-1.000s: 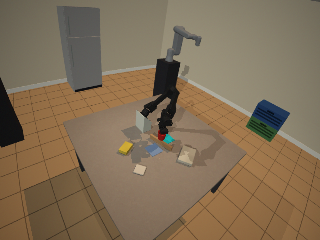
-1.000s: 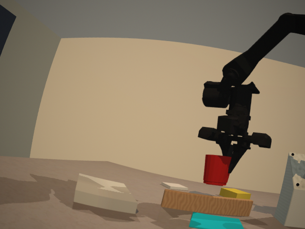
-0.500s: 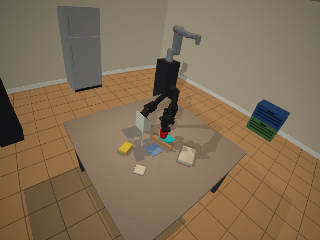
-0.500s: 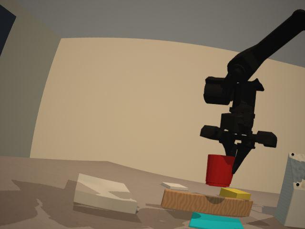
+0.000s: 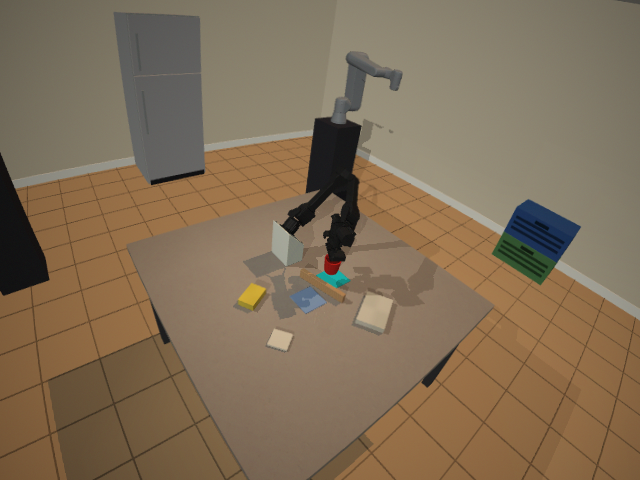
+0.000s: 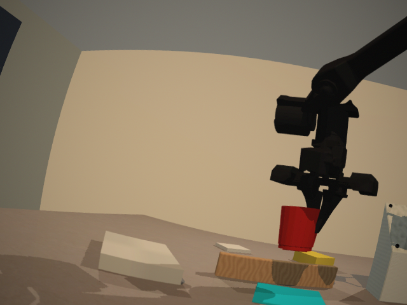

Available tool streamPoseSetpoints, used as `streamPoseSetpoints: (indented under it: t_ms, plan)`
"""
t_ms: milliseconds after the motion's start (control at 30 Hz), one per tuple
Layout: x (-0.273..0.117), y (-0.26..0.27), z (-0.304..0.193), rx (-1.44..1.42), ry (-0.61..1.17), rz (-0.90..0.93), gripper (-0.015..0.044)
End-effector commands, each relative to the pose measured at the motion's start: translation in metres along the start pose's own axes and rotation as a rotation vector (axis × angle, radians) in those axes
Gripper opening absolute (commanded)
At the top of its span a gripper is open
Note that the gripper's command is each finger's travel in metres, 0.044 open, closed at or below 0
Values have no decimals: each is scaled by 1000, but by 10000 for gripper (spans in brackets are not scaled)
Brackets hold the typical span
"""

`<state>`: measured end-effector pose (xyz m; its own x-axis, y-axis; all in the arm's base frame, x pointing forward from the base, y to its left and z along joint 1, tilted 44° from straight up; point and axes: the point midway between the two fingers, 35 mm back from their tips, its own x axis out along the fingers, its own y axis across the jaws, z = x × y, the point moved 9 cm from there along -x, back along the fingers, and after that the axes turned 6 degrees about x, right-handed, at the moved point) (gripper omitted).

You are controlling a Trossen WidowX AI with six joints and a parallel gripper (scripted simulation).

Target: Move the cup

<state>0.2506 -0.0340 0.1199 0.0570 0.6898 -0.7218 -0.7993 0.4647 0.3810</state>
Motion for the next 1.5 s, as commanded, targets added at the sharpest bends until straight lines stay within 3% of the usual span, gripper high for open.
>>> streamPoseSetpoints:
  t_ms: [0,667,1467]
  plan:
    - [1,7,5,6,-3,7,0]
    - [3,34,24,6,-5,9,0]
    - [33,33,25,6,-5,8,0]
